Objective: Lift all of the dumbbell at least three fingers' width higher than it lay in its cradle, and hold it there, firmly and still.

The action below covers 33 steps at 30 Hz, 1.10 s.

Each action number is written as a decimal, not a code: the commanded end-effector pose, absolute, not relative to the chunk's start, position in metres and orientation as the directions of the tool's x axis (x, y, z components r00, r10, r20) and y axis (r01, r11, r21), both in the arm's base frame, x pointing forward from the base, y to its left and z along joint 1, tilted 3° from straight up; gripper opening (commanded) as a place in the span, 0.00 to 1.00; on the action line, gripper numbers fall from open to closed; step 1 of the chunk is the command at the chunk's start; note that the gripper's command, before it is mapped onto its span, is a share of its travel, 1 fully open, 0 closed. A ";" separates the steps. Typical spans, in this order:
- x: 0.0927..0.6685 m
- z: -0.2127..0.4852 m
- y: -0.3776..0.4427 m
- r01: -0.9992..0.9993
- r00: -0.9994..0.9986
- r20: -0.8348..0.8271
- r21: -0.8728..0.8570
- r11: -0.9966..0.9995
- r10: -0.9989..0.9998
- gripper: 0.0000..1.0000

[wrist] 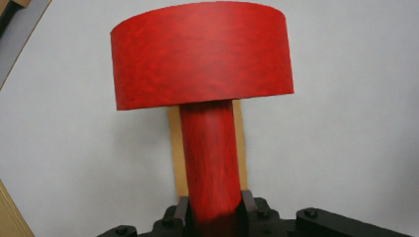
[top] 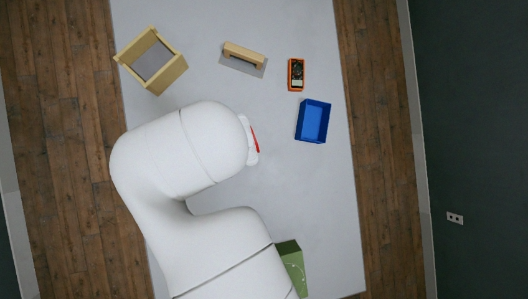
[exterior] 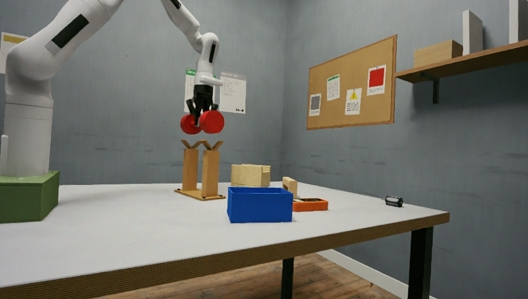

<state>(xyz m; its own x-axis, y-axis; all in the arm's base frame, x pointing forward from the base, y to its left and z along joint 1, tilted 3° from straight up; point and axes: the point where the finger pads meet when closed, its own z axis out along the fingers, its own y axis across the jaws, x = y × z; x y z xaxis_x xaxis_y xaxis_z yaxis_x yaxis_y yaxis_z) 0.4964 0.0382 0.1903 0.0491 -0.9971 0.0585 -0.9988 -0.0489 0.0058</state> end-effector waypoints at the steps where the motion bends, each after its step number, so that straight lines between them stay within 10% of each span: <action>1: 0.499 0.203 0.040 -0.999 0.050 0.056 -0.007 -0.050 -0.997 0.10; 33: 0.498 0.253 0.043 -0.999 0.050 0.056 -0.007 -0.050 -0.997 0.10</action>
